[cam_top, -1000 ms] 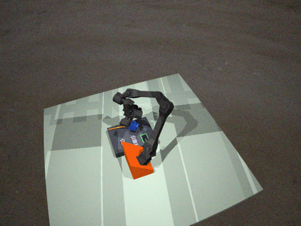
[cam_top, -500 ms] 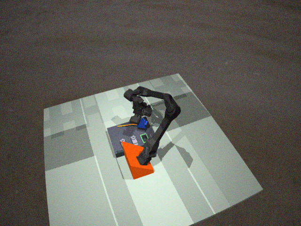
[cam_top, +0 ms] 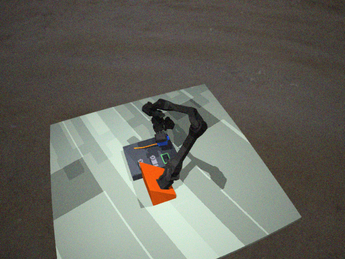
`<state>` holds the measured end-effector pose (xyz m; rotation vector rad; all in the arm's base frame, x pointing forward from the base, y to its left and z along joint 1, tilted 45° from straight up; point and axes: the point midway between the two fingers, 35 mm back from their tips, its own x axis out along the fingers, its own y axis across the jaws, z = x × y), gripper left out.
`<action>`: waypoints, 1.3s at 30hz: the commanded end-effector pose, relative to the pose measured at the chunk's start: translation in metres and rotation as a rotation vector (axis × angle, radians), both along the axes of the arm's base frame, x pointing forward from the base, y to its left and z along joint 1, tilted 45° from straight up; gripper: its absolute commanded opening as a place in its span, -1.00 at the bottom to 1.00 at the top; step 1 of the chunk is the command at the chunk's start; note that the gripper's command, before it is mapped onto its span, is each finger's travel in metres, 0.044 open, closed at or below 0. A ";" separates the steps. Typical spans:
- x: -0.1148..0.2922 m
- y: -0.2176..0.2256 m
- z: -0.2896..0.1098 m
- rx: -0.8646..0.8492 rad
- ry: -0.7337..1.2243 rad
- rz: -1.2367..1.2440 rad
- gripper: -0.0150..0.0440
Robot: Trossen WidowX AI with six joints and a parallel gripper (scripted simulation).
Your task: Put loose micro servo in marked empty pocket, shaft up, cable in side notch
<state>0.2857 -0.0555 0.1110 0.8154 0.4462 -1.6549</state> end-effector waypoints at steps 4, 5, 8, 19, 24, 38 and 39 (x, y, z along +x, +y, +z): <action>0.000 0.000 0.001 0.014 0.166 0.176 -0.49; 0.000 0.000 0.001 0.017 0.190 0.201 -0.49; 0.000 0.000 0.001 0.025 0.262 0.275 -0.49; 0.000 0.000 0.001 0.054 0.526 0.547 -0.49; 0.000 0.000 0.001 0.067 0.645 0.670 -0.49; 0.000 0.000 0.001 0.104 0.981 1.016 -0.49; 0.000 0.000 0.001 0.107 1.005 1.041 -0.49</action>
